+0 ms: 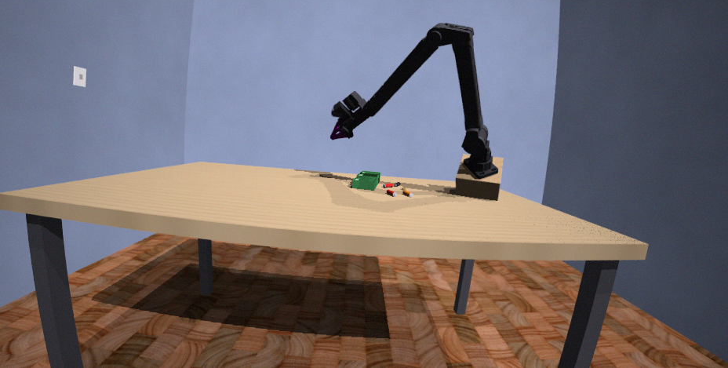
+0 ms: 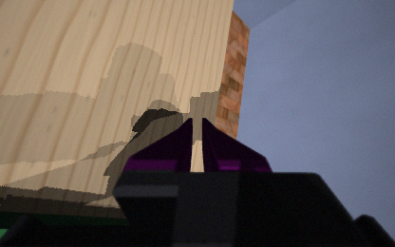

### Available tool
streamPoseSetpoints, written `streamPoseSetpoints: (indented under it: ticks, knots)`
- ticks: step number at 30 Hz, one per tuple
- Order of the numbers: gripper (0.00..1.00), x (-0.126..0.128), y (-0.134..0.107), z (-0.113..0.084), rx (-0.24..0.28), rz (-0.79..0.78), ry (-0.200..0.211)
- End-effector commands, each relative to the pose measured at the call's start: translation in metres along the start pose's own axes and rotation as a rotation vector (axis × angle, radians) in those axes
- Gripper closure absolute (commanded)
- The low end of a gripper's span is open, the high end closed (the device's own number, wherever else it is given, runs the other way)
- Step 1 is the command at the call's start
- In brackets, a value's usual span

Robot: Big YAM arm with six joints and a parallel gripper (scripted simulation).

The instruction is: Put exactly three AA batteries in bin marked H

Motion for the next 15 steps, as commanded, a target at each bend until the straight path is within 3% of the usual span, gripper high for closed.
streamPoseSetpoints:
  ticks: [1, 4, 6, 7, 8, 9, 10, 13, 15]
  knots:
    - [0.91, 0.0, 0.012, -0.027, 0.031, 0.001, 0.004]
    - [0.91, 0.006, 0.002, -0.047, 0.126, 0.044, 0.039]
    - [0.91, 0.006, 0.002, -0.047, 0.126, 0.044, 0.039]
    - [0.91, 0.011, 0.03, -0.047, 0.124, 0.03, 0.062]
    - [0.91, 0.022, 0.005, -0.054, 0.173, 0.053, 0.08]
    - [0.91, 0.03, -0.006, -0.061, 0.185, 0.058, 0.086]
    - [0.91, 0.029, -0.007, -0.061, 0.186, 0.058, 0.083]
    - [0.91, 0.032, -0.017, -0.083, 0.276, 0.112, 0.114]
    - [0.91, 0.04, -0.022, -0.092, 0.285, 0.113, 0.122]
Point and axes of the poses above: the point where the finger pads meet when closed, its own z axis out along the fingers, its own x axis across the jaws, y = z × x, the point moved 2 cm from there along -z, back along the fingers, and after that the axes turned 10 degrees about z, right-handed, at the moved point
